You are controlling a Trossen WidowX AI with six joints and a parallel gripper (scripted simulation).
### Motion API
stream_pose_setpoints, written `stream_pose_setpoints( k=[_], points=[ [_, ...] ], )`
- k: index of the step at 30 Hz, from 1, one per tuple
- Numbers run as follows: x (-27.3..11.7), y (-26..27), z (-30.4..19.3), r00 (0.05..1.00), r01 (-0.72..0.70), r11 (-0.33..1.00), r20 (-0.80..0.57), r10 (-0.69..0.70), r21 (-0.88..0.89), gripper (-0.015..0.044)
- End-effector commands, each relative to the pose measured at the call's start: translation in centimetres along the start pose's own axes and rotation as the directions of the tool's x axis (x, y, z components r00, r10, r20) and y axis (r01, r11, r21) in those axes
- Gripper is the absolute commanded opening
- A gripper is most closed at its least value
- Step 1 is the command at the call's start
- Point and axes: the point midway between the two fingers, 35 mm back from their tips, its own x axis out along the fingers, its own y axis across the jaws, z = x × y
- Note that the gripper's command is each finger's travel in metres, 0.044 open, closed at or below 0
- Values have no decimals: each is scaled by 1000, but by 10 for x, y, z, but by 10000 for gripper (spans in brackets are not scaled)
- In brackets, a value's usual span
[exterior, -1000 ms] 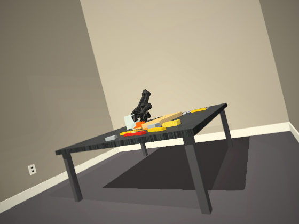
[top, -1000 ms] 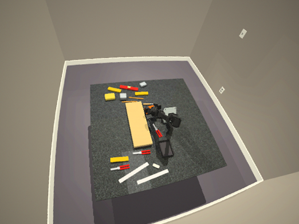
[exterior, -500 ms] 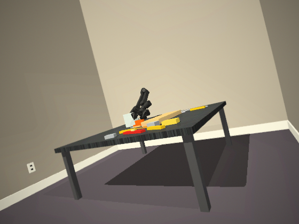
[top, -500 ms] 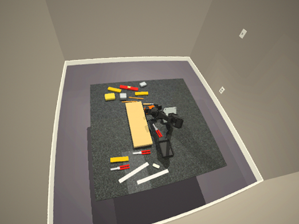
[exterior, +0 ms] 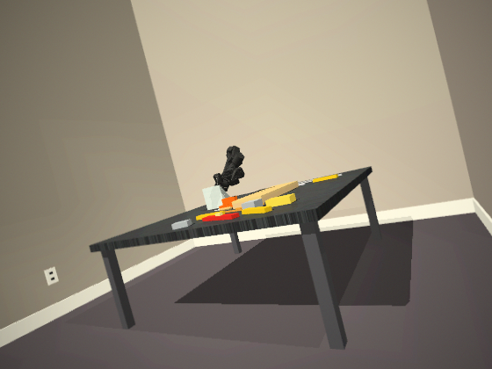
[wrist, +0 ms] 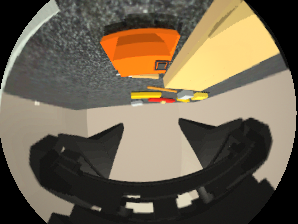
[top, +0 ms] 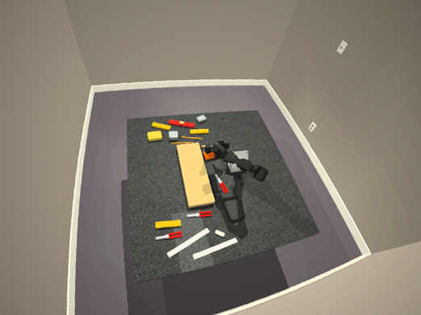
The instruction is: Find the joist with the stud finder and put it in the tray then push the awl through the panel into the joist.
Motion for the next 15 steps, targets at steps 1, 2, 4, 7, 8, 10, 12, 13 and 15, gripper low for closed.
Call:
stream_pose_setpoints(
  k=[1,2,4,7,8,10,12,13,15],
  points=[
    [2,1,3,1000,-8,1000,15,7,13,440],
    [5,2,5,998,-21,998,53,18,54,440],
    [15,6,13,979,-89,974,197,47,208,440],
    [26,11,26,902,-264,860,427,61,436,440],
    [29,12,30,865,-336,800,499,54,498,440],
    [32,13,36,777,-490,647,629,20,585,440],
    [33,13,40,670,-645,463,741,-41,608,440],
    [33,12,42,613,-717,362,786,-81,596,440],
    [32,9,41,495,-841,150,851,-178,520,440]
  ],
)
